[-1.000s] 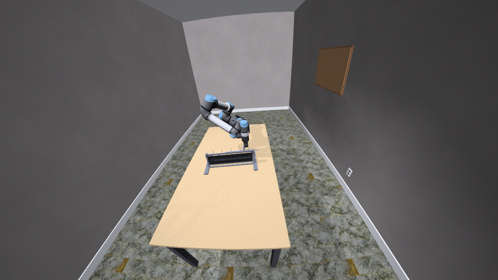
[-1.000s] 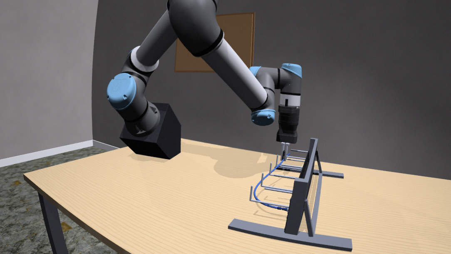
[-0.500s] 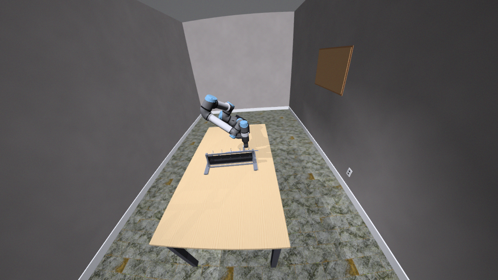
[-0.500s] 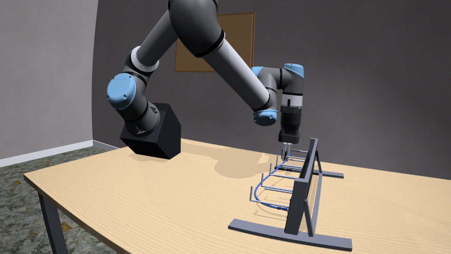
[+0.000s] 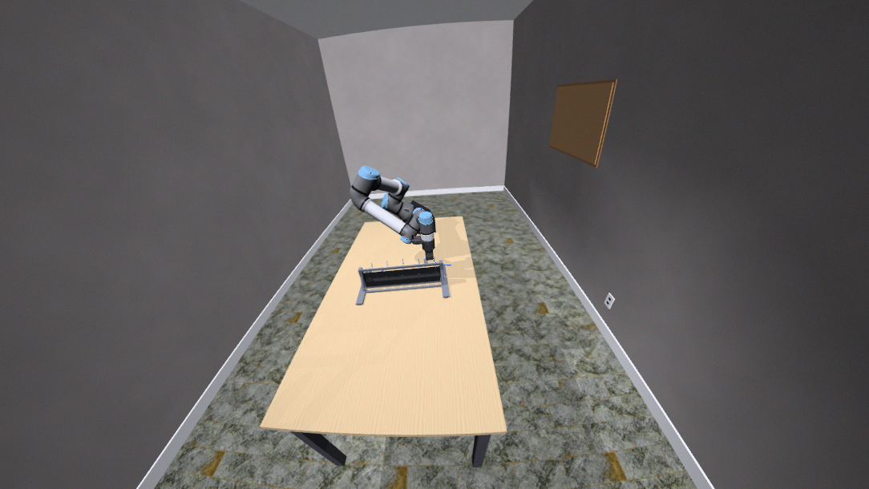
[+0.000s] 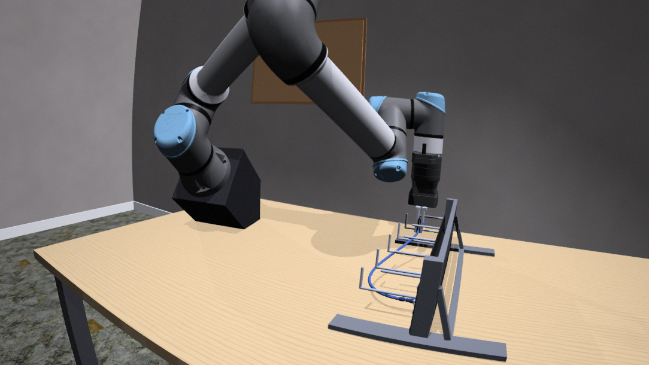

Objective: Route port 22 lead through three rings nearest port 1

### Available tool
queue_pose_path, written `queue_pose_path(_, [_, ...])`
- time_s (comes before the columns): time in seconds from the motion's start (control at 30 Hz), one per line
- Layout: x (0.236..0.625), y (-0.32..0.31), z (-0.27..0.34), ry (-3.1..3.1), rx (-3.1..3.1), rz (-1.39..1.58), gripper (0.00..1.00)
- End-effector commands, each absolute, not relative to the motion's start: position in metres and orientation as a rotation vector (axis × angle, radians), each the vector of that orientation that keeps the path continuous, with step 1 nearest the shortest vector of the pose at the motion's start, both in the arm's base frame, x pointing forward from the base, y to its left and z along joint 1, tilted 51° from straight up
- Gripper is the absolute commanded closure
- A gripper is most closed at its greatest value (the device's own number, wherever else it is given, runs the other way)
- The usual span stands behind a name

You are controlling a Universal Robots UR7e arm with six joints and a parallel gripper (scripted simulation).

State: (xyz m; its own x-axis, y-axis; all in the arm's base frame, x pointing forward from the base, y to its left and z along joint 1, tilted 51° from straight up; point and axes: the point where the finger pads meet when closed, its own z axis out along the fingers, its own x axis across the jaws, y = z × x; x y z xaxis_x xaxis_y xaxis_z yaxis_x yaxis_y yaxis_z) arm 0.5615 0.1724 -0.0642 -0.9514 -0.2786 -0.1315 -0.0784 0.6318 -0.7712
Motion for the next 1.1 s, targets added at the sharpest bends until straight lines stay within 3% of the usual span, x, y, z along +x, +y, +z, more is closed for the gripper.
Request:
queue_pose_path(0.0, [0.5676, 0.1748, -0.0628, 2.615, -0.292, -1.218, 1.0])
queue_pose_path(1.07, [0.5731, 0.1764, -0.062, 2.615, -0.292, -1.218, 1.0])
